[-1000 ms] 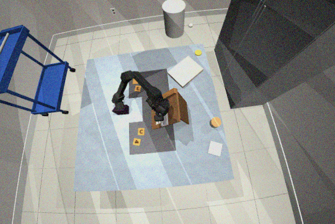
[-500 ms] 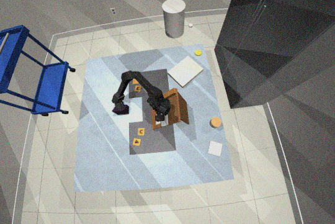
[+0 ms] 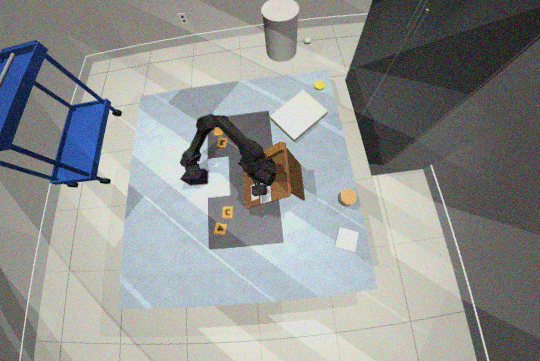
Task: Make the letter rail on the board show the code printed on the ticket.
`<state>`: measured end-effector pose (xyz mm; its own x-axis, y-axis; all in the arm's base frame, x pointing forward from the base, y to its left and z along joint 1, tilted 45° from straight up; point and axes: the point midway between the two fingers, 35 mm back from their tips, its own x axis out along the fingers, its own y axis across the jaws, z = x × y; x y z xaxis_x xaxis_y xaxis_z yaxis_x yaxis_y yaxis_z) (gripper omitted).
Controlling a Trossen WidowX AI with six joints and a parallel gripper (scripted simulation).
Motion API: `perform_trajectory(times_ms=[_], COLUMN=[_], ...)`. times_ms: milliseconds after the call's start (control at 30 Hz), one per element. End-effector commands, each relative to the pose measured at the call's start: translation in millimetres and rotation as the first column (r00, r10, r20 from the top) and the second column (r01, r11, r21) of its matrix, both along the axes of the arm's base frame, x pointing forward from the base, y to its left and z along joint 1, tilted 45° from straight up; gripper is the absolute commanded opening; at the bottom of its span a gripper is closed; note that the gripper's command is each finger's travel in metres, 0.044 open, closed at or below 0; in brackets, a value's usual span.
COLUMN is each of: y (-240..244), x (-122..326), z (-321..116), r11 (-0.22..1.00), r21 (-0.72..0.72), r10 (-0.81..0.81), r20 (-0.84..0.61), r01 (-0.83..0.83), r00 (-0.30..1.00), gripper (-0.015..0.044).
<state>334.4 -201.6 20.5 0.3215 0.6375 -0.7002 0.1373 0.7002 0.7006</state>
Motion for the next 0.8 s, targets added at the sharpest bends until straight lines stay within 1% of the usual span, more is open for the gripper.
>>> perform_trajectory(times_ms=[0, 767], y=[1.3, 4.5], x=[2.8, 4.0], z=[-1.2, 1.4], r11=[1.0, 1.0], r21=[0.004, 0.004], r10=[-0.004, -0.004], r20=[-0.001, -0.001], r01=[0.004, 0.004], r00=[1.0, 1.0], gripper=[0.0, 0.0])
